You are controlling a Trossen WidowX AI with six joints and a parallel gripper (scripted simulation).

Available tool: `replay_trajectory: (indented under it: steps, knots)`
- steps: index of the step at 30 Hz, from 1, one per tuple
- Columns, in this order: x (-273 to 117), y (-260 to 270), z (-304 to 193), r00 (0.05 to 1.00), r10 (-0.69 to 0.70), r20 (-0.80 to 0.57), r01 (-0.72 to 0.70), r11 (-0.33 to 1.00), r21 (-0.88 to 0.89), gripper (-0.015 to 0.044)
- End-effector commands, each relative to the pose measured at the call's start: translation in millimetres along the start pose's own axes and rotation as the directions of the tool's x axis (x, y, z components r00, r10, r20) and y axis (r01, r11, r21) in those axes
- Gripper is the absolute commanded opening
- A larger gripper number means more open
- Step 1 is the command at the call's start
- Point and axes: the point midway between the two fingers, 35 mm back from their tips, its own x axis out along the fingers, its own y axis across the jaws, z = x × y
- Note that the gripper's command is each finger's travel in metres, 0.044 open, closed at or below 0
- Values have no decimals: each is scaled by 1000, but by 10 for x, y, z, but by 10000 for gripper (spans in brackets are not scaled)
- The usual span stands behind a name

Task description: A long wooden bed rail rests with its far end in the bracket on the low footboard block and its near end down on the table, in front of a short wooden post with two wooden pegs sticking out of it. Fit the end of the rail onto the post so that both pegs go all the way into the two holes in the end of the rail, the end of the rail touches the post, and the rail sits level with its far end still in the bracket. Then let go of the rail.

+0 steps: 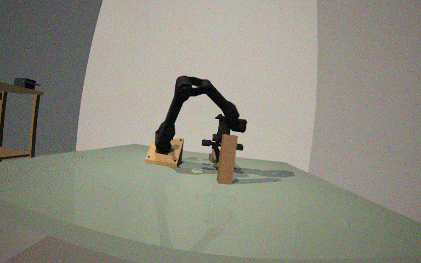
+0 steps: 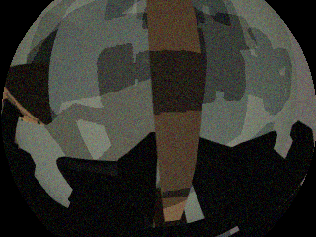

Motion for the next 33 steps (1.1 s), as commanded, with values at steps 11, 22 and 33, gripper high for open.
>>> replay_trajectory:
  steps: [11, 22, 33]
  knots:
    - [-121, -24, 40, 1000, -12, 20, 12, 1000, 1, 0]
    - [-151, -21, 40, 1000, -12, 20, 12, 1000, 1, 0]
    - [-104, -16, 41, 1000, -12, 20, 12, 1000, 1, 0]
